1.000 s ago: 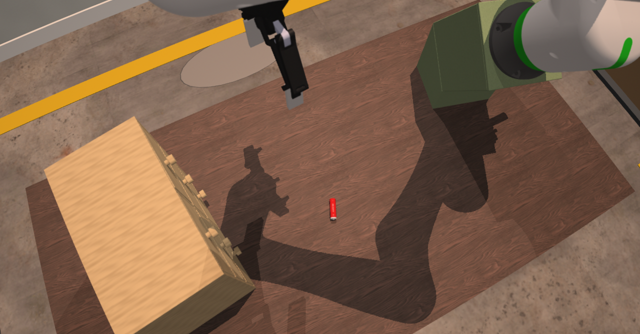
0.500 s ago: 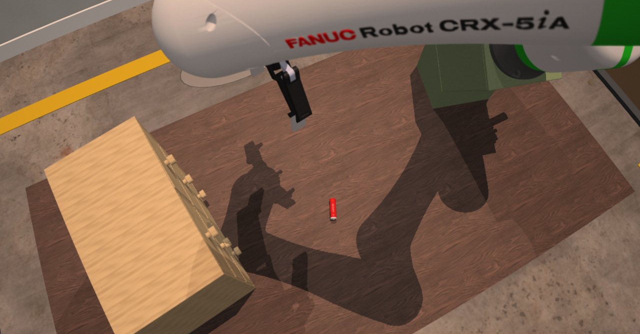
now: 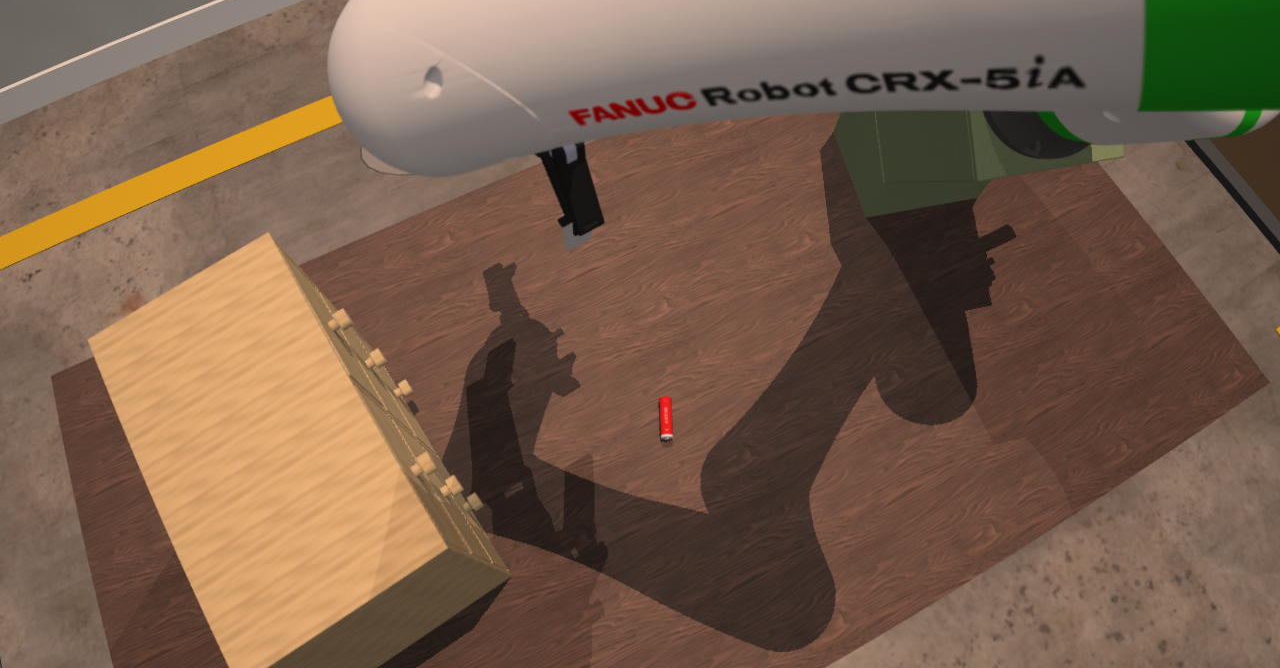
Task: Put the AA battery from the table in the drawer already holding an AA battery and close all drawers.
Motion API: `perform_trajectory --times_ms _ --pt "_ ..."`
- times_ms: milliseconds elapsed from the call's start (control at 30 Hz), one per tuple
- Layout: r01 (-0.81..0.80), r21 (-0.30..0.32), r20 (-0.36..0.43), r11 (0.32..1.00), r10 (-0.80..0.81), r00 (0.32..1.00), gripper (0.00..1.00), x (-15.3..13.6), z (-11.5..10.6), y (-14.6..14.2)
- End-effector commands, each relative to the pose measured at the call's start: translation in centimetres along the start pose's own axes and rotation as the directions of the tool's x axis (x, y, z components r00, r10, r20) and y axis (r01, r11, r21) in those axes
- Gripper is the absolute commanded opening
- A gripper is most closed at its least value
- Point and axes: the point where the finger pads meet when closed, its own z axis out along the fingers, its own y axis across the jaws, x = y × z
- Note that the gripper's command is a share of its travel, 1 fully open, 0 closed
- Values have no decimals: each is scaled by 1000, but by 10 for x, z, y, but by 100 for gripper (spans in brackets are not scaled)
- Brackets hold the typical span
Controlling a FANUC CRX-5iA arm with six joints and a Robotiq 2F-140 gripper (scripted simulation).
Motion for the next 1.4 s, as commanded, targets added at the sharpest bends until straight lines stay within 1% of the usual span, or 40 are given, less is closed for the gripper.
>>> perform_trajectory --times_ms 0,67,167,200,233,267,300,333,400,433,467,500,567,633,700,733,767,833,867,900,1000,1033,1067,1100,1200,1300,1367 --pt "-58 -118 -31 991 55 998 100 1 24 46" --pt "-58 -118 -31 991 55 998 100 1 24 46" --pt "-108 -239 -81 965 91 993 100 2 45 93" --pt "-108 -239 -81 965 91 993 100 2 45 93" --pt "-124 -281 -104 952 98 990 100 4 51 110" --pt "-124 -281 -104 952 98 990 100 4 51 110" --pt "-139 -323 -131 936 101 986 100 5 57 126" --pt "-139 -323 -131 936 101 986 100 5 57 126" --pt "-164 -400 -195 902 92 977 100 12 67 158" --pt "-164 -400 -195 902 92 977 100 12 67 158" --pt "-175 -434 -231 884 79 970 100 16 71 171" --pt "-175 -434 -231 884 79 970 100 16 71 171" --pt "-193 -488 -309 851 38 950 100 29 77 193" --pt "-193 -488 -309 851 38 950 100 29 77 193" --pt "-205 -520 -392 829 -18 920 100 45 83 204" --pt "-208 -526 -434 824 -50 900 100 54 85 205" --pt "-210 -526 -476 824 -82 875 100 64 88 203" --pt "-206 -508 -556 836 -136 820 100 82 92 190" --pt "-206 -508 -560 836 -139 817 100 82 92 190" --pt "-200 -490 -601 848 -162 783 100 91 95 180" --pt "-200 -490 -601 848 -162 783 100 91 95 180" --pt "-192 -467 -640 863 -180 747 100 98 97 167" --pt "-192 -467 -640 863 -180 747 100 98 97 167" --pt "-181 -439 -678 880 -192 709 100 105 99 152" --pt "-181 -439 -678 880 -192 709 100 105 99 152" --pt "-136 -331 -779 934 -189 598 100 117 102 102" --pt "-136 -331 -779 934 -189 598 100 117 102 102"
